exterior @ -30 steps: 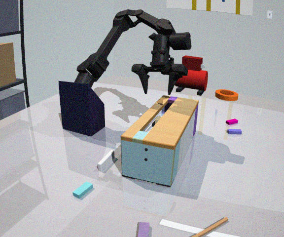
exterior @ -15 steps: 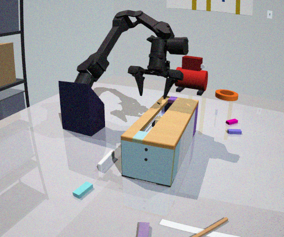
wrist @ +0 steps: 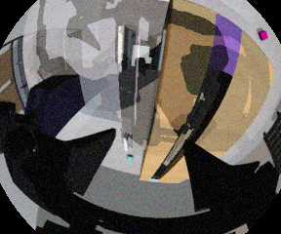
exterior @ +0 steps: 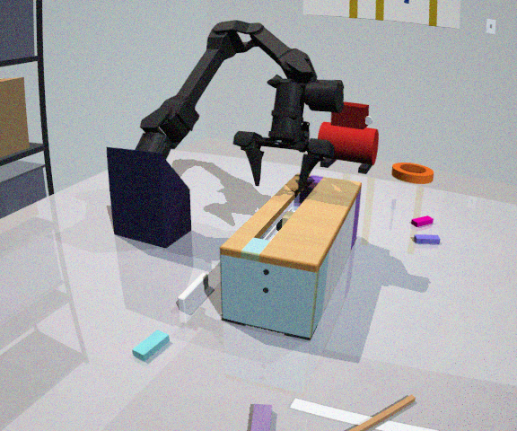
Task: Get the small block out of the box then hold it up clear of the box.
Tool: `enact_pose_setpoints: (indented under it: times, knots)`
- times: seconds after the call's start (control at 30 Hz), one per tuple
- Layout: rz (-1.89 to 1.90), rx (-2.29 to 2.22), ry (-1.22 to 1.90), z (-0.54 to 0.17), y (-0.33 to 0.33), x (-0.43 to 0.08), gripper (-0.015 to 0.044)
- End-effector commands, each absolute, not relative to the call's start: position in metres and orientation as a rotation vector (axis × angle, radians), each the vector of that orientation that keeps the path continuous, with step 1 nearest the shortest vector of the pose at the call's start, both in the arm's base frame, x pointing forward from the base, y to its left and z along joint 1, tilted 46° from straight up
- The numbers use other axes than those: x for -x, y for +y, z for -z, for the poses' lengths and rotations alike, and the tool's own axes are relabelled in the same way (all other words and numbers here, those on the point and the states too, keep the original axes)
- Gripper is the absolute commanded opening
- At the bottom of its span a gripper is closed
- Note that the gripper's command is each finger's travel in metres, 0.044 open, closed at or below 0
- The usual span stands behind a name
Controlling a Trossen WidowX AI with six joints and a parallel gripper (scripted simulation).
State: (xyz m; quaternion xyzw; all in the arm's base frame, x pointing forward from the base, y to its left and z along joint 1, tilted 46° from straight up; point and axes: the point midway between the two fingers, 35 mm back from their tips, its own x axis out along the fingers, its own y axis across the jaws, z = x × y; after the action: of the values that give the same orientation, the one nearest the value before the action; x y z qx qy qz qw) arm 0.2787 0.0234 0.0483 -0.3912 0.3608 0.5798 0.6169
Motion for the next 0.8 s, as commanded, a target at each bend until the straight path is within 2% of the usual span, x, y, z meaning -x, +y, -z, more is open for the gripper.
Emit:
enact_pose_setpoints:
  times: [0.0,0.77]
  knots:
    - [-1.337,0.892,0.83,-0.042,0.03,-0.278,0.04]
    - [-1.338,0.889,0.827,-0.015,0.056,-0.276,0.04]
